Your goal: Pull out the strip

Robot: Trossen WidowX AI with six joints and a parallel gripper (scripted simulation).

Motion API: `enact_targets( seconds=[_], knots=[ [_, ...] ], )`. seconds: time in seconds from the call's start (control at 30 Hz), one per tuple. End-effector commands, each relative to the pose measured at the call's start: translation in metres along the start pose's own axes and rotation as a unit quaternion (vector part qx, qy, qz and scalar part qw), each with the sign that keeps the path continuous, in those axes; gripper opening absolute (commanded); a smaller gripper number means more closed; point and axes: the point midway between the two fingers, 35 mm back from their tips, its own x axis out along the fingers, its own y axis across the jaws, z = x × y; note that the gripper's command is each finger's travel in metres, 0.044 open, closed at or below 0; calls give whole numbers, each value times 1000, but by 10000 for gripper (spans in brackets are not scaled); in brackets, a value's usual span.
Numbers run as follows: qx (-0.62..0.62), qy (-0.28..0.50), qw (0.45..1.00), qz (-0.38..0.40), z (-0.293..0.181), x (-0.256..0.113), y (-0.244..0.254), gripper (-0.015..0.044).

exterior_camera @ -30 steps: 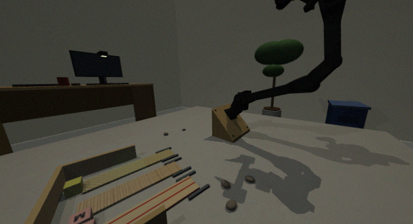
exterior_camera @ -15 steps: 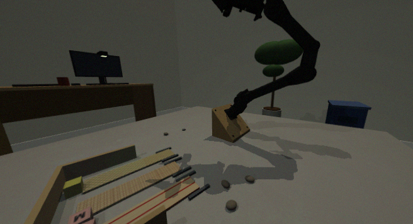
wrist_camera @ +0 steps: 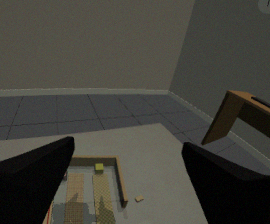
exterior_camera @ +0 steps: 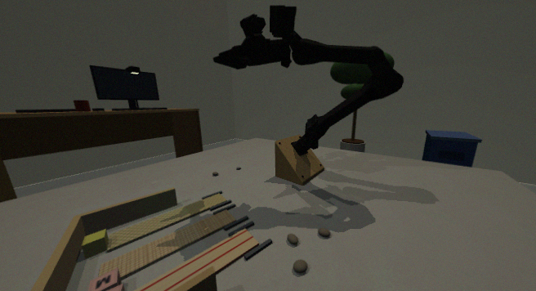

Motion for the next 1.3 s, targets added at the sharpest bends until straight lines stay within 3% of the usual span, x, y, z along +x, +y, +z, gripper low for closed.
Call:
enact_targets(
  seconds=[0.0, 0.27, 0.57, 1.07, 1.27],
  knots=[
    [-11, 61, 996, 68, -55, 24, 19, 400],
    [-20, 185, 960, 207, -175, 37, 62, 400],
    [-20, 188, 959, 210, -178, 37, 63, 400],
    [-14, 437, 882, 177, -207, 102, 137, 6],
    [-32, 545, 824, 153, -235, 105, 180, 0]
  ],
)
